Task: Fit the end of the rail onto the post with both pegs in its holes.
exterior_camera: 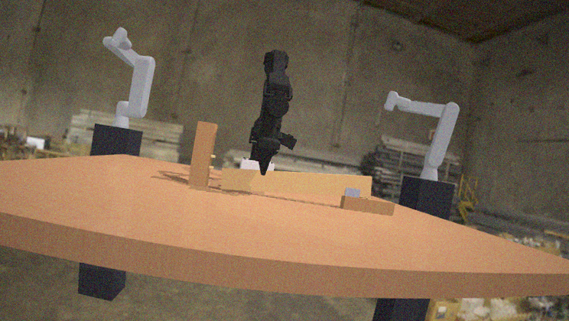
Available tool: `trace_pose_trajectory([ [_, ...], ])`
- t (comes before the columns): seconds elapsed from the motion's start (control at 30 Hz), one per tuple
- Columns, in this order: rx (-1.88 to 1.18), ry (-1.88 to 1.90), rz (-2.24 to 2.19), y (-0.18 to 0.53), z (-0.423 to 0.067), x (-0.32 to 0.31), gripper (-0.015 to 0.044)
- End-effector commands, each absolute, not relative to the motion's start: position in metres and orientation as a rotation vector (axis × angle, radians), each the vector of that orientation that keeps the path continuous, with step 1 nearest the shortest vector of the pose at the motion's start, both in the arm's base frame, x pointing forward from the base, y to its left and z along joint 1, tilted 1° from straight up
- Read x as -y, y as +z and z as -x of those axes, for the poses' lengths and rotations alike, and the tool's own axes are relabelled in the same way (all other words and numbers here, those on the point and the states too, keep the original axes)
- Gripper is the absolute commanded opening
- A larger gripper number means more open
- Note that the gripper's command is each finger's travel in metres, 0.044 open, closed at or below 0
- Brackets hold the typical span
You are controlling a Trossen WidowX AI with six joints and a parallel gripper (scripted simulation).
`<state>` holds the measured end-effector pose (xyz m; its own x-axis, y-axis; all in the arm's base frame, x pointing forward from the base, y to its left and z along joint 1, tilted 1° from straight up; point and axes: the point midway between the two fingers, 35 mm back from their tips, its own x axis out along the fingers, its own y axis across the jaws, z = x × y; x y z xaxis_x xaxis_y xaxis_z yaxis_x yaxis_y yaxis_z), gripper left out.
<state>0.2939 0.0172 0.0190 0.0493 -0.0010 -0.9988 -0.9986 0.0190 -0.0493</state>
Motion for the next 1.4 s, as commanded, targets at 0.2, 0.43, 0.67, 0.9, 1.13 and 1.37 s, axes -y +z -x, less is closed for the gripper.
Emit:
trace_pose_trajectory([
  [0.2, -1.188, 1.153, 1.221, 0.004, -0.294, -0.016, 0.0440],
  [0.43, -1.188, 1.153, 1.220, -0.007, -0.294, -0.016, 0.0440],
  [0.67, -1.188, 1.153, 1.220, -0.018, -0.293, -0.016, 0.0440],
  [0.9, -1.188, 1.153, 1.220, -0.020, -0.293, -0.016, 0.0335],
  [1.13, -1.188, 1.153, 1.220, -0.020, -0.293, -0.016, 0.0151],
  [1.37, -1.188, 1.153, 1.220, -0.020, -0.293, -0.016, 0.0046],
])
